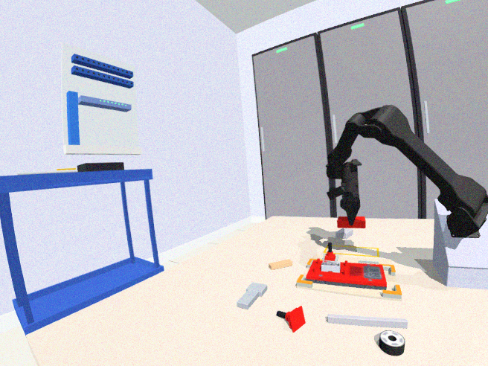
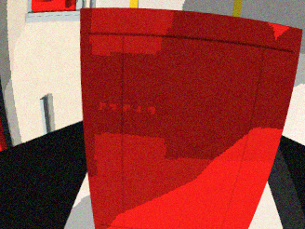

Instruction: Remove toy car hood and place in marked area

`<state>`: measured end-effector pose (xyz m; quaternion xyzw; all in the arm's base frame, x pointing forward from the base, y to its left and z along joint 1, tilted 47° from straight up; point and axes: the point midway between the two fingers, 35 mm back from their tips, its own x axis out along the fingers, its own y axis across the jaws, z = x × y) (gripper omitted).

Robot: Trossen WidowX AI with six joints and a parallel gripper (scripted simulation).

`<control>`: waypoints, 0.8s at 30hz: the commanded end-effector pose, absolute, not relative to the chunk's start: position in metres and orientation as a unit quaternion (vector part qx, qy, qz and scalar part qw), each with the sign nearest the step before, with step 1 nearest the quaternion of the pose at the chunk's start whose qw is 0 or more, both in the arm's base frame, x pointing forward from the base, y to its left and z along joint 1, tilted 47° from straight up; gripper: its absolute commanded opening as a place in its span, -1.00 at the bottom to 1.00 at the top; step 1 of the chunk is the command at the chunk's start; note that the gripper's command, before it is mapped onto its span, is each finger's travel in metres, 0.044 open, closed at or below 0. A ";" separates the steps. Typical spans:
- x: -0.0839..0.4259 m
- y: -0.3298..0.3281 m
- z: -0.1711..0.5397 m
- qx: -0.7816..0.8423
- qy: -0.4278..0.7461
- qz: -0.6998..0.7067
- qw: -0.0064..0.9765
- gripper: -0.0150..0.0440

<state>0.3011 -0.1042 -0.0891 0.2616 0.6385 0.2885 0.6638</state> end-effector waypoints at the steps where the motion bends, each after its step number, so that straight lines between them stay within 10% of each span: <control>1: 0.303 -0.105 -0.091 0.257 0.637 0.290 0.666 -0.49; 24: 0.304 -0.094 -0.102 0.257 0.637 0.289 0.667 -0.49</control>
